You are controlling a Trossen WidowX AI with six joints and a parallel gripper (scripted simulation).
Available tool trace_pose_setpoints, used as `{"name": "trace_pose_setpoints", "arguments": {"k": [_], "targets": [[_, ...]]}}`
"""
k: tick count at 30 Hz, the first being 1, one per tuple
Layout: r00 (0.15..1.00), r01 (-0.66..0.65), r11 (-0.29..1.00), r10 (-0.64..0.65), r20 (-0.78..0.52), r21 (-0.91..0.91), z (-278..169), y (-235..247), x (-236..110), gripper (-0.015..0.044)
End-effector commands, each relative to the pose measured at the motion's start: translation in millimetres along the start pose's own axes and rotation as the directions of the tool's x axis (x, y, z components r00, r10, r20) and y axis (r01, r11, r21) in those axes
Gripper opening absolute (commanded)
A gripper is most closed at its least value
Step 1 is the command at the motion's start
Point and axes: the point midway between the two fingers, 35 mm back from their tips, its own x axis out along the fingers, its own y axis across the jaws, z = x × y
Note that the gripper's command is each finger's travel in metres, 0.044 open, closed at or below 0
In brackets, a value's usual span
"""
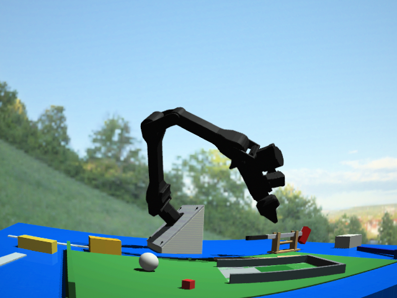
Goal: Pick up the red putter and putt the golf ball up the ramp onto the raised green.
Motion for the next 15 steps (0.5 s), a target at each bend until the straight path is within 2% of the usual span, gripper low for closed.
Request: {"name": "trace_pose_setpoints", "arguments": {"k": [1, 15], "targets": [[0.904, 0.083, 0.822, -0.300, -0.305, -0.564, -46.6, 18.5, 11.6, 0.0440], [0.904, 0.083, 0.822, -0.300, -0.305, -0.564, -45.5, 16.2, 11.1, 0.0440]]}}
